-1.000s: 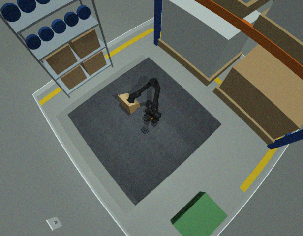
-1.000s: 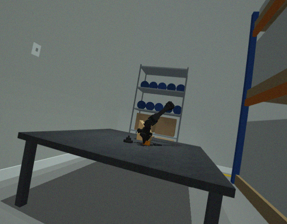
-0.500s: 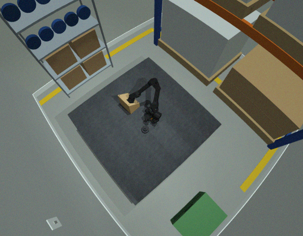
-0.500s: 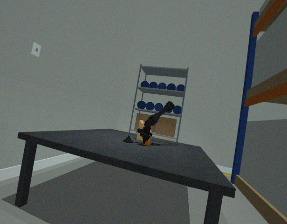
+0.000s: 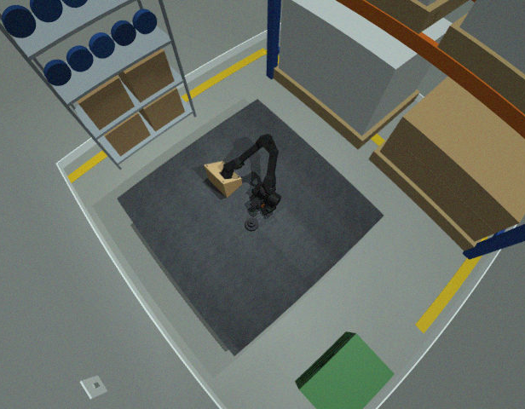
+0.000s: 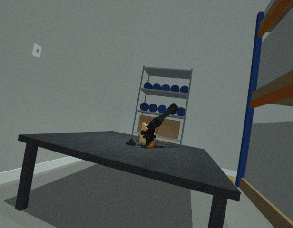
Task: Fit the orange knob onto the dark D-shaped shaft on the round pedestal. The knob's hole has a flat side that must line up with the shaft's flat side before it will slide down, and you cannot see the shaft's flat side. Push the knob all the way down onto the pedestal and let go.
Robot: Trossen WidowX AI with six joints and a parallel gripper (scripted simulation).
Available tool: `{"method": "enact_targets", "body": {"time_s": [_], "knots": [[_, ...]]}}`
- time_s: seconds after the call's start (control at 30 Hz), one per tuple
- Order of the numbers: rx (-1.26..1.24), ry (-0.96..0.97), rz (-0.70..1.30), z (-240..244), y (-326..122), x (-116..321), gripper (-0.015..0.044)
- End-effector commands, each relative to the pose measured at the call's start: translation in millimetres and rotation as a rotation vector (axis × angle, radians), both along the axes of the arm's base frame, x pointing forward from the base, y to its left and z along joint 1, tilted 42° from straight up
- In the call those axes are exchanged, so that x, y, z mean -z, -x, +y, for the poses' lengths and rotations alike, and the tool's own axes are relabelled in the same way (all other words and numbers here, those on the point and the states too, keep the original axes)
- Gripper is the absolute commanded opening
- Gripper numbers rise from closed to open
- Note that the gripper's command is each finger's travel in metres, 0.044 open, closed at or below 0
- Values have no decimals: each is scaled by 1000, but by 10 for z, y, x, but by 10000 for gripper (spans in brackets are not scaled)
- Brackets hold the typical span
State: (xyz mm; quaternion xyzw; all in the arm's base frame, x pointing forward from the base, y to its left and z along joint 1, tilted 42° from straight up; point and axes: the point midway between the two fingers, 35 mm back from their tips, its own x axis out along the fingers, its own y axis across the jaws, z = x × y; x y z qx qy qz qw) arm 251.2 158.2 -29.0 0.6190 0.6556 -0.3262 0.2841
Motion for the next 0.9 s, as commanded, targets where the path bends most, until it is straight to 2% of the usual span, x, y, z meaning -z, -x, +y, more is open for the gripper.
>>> {"method": "enact_targets", "body": {"time_s": [0.0,0.87], "knots": [[-7,78,-7,10,-10,-53,181],[-38,483,-17,114,-24,-304,181]]}}
